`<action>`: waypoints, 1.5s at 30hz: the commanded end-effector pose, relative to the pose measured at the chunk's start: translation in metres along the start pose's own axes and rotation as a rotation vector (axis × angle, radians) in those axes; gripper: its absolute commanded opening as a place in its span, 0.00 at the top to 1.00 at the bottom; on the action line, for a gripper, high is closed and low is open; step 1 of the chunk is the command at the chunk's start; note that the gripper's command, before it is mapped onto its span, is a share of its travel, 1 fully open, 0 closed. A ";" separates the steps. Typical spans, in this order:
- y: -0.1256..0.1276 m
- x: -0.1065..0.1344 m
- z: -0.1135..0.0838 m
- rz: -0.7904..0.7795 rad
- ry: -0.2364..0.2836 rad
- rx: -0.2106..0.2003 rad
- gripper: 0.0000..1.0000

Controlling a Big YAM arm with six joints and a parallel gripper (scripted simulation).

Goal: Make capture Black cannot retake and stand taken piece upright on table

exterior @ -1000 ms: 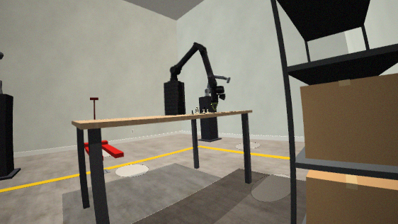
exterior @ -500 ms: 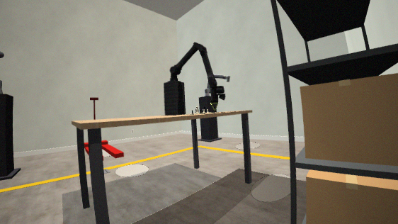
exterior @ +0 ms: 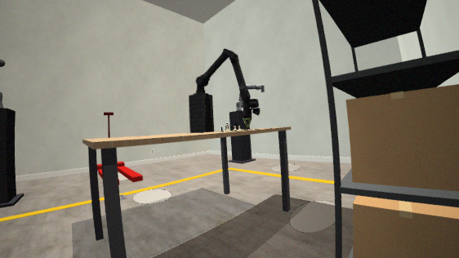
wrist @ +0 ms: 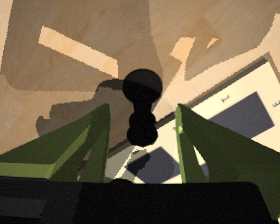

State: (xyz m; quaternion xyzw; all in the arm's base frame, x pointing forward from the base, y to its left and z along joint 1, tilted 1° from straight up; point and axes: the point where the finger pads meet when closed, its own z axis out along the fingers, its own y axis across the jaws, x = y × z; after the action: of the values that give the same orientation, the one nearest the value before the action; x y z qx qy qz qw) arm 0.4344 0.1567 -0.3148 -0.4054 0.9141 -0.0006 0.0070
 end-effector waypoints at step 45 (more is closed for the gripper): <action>-0.007 -0.011 -0.096 0.015 -0.022 0.012 0.00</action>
State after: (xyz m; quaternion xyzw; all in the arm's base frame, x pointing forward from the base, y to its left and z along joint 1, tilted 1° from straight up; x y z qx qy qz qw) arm 0.4338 0.1565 -0.2255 -0.4054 0.9141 -0.0007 0.0085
